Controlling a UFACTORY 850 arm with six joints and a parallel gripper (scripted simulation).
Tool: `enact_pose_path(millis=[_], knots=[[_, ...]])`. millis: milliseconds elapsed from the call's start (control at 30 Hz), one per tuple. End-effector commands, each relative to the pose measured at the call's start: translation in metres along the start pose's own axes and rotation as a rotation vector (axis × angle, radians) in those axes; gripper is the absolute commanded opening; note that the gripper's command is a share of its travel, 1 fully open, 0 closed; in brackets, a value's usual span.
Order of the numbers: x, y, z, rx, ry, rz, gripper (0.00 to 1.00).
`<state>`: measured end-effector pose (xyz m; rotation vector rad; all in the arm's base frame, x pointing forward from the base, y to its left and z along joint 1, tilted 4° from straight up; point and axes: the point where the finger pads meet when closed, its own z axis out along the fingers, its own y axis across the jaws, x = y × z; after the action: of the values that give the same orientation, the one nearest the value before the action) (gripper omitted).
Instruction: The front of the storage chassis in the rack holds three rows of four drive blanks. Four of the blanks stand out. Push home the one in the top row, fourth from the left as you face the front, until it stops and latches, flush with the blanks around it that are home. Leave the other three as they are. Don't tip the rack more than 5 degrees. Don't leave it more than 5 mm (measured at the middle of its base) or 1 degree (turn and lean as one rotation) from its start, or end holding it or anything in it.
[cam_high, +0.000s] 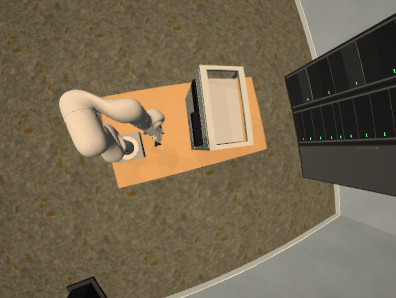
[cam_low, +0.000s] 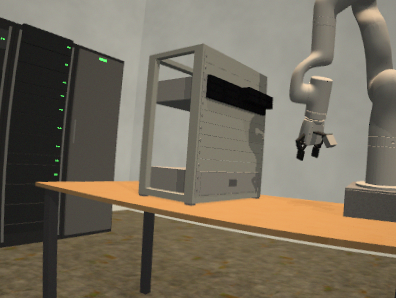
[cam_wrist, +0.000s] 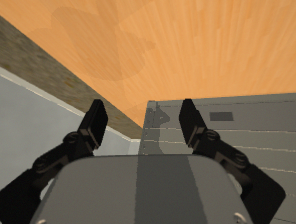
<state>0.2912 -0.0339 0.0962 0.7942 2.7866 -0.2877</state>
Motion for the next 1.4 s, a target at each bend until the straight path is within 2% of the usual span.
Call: enact_pose_path(millis=[0,167,233,600,733,800,1300,1367], knots=[[-0.013,-0.011,-0.002,0.022,-0.064,-0.098,1.0],[-0.034,-0.023,-0.008,0.064,-0.166,-0.251,1.0],[-0.034,-0.023,-0.008,0.064,-0.166,-0.251,1.0],[-0.079,-0.038,-0.029,0.16,-0.386,-0.56,1.0],[-0.093,-0.039,-0.039,0.196,-0.464,-0.66,1.0],[-0.093,-0.039,-0.039,0.196,-0.464,-0.66,1.0],[-0.134,-0.032,-0.084,0.333,-0.74,-0.972,1.0],[-0.134,-0.032,-0.084,0.333,-0.74,-0.972,1.0]])
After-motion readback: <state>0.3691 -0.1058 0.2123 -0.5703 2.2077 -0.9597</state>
